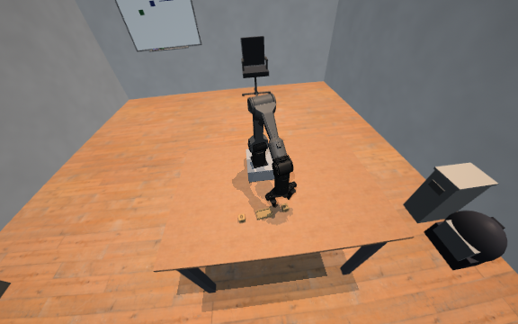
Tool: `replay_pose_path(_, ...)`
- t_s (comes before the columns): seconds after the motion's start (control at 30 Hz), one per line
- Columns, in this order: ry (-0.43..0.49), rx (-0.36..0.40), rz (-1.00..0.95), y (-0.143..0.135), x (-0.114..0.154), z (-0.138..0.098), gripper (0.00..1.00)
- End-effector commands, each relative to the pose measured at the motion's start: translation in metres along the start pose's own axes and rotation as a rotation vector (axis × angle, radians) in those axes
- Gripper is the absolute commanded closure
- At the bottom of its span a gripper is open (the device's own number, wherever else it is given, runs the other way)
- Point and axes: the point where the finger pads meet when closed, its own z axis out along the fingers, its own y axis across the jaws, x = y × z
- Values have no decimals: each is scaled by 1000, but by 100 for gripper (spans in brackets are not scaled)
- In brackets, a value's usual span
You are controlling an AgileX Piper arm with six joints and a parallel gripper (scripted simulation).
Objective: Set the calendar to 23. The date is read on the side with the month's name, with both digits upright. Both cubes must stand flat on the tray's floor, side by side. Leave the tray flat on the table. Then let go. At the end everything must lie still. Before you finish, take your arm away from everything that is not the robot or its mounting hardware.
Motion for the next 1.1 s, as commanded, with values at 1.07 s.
replay_pose_path(1.07, 0, 10, 224, 29, 2, 1, 39)
